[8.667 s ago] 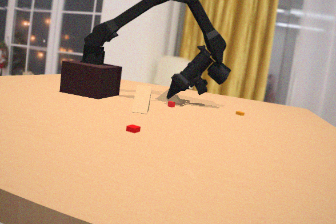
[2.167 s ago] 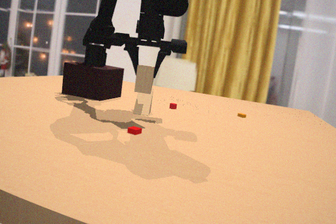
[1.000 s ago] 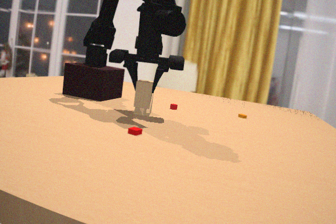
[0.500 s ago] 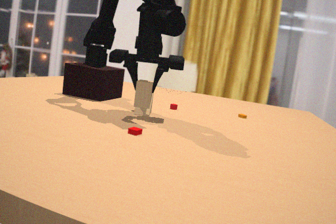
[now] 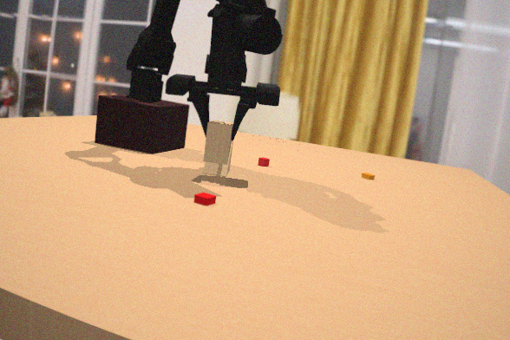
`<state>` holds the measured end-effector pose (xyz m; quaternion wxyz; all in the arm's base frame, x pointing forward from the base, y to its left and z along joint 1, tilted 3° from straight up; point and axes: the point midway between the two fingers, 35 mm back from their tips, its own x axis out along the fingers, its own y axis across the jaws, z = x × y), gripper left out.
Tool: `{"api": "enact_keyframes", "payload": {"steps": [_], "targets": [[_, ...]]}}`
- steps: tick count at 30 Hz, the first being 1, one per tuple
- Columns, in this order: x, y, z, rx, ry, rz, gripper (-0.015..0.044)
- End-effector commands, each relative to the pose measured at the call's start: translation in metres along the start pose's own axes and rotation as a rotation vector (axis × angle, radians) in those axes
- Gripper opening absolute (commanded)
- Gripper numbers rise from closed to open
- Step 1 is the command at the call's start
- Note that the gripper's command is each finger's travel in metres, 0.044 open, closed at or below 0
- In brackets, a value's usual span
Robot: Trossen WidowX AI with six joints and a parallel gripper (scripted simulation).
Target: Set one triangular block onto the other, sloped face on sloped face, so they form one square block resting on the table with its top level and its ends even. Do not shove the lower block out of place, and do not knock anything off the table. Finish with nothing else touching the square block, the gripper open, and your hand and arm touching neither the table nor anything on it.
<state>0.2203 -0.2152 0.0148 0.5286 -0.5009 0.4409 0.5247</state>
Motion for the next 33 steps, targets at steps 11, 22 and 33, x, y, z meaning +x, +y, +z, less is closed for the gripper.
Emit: {"api": "enact_keyframes", "payload": {"steps": [11,22,33], "targets": [[0.002,-0.001,0.001,0.004,0.003,-0.008,0.0],[0.009,-0.001,0.002,0.004,0.003,-0.008,0.0],[0.016,0.0,0.004,0.005,0.003,-0.009,0.0]]}}
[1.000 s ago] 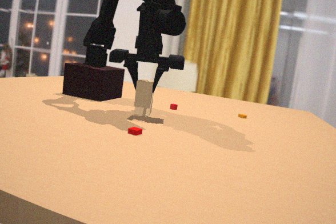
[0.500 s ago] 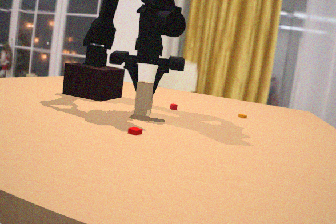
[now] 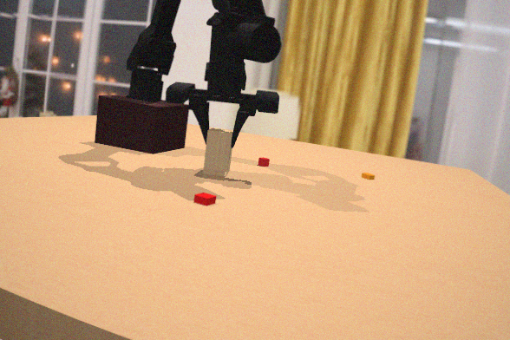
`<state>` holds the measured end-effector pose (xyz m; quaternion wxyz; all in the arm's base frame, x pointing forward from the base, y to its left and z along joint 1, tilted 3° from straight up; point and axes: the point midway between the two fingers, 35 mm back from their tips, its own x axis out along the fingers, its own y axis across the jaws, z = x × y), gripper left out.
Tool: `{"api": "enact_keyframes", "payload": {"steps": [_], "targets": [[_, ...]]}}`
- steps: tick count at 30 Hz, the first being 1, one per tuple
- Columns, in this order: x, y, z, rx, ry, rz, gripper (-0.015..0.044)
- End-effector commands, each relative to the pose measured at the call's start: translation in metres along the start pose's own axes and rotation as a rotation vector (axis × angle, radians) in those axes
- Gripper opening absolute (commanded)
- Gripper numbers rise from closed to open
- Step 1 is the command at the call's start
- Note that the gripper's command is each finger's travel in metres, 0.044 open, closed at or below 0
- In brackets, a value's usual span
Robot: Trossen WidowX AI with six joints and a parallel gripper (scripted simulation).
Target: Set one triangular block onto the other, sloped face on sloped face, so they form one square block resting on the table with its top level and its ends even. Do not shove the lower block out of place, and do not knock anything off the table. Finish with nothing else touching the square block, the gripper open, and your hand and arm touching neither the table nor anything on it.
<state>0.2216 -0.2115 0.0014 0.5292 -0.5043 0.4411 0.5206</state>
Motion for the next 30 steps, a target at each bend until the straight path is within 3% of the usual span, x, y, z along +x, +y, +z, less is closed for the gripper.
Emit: {"api": "enact_keyframes", "payload": {"steps": [1,30], "targets": [[0.0033,0.0005,0.0016,0.004,-0.005,-0.001,0.0],[0.009,0.001,0.0027,0.007,-0.01,0.0,0.0]]}}
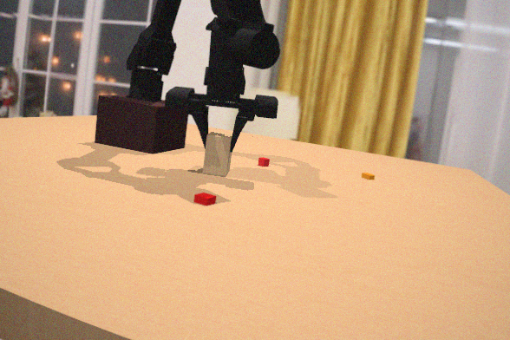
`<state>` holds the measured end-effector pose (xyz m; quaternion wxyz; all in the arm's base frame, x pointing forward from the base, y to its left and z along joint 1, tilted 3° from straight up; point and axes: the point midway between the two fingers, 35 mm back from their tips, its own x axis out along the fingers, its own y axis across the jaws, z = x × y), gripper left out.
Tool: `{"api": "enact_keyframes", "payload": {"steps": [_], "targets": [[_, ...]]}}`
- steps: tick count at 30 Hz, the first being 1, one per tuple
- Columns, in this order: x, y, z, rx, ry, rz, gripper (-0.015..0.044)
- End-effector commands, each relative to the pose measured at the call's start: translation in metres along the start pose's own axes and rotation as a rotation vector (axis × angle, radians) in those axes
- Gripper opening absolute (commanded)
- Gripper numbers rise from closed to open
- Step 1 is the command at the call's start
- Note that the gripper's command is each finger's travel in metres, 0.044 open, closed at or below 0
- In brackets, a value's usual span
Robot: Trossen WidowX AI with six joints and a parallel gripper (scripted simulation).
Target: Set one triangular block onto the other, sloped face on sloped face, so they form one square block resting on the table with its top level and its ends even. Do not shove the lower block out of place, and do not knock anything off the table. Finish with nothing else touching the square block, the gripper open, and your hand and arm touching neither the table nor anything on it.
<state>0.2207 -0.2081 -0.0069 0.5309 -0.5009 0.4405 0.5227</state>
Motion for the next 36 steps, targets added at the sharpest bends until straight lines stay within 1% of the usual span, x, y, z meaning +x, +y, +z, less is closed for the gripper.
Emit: {"api": "enact_keyframes", "payload": {"steps": [1,30,36], "targets": [[0.0005,-0.0003,0.0001,0.004,-0.002,-0.003,0.0],[0.0023,0.0,0.0004,0.005,-0.002,-0.006,0.0],[0.002,0.0003,0.0001,0.002,0.0,-0.002,0.0158]]}}
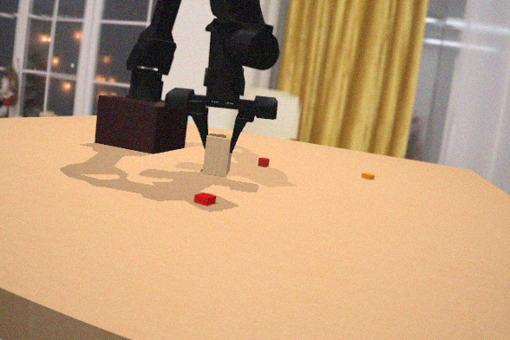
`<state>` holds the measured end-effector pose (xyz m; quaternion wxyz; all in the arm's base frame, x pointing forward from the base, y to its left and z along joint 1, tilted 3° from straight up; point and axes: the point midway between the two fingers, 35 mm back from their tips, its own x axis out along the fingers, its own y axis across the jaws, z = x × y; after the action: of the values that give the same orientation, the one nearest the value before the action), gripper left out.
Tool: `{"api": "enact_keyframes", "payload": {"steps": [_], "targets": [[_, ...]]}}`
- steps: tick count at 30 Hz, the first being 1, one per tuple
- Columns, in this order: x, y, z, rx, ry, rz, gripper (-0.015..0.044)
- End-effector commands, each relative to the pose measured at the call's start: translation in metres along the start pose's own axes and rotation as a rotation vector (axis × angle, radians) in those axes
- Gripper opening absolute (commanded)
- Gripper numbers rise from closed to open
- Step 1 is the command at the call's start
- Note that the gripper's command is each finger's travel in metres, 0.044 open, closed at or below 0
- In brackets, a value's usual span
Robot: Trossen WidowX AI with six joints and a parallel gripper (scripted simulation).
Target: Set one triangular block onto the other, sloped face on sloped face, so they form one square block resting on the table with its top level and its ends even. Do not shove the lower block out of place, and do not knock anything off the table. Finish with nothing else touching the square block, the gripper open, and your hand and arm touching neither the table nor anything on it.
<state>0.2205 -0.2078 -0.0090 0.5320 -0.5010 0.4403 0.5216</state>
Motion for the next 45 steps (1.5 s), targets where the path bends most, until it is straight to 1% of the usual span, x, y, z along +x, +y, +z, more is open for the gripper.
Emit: {"api": "enact_keyframes", "payload": {"steps": [1,11,19,21,25,27,45], "targets": [[0.0,0.0,0.0,0.0,0.0,0.0,0.0184],[0.0,0.0,0.0,0.0,0.0,0.0,0.044],[-0.003,0.0,0.0,0.0,0.0,0.0,0.044],[-0.022,-0.002,-0.003,0.0,0.001,0.0,0.044],[-0.087,-0.003,-0.003,0.0,0.002,0.0,0.044],[-0.108,-0.001,-0.001,0.0,0.002,0.0,0.044],[-0.105,-0.003,-0.003,0.004,0.012,-0.011,0.044]]}}
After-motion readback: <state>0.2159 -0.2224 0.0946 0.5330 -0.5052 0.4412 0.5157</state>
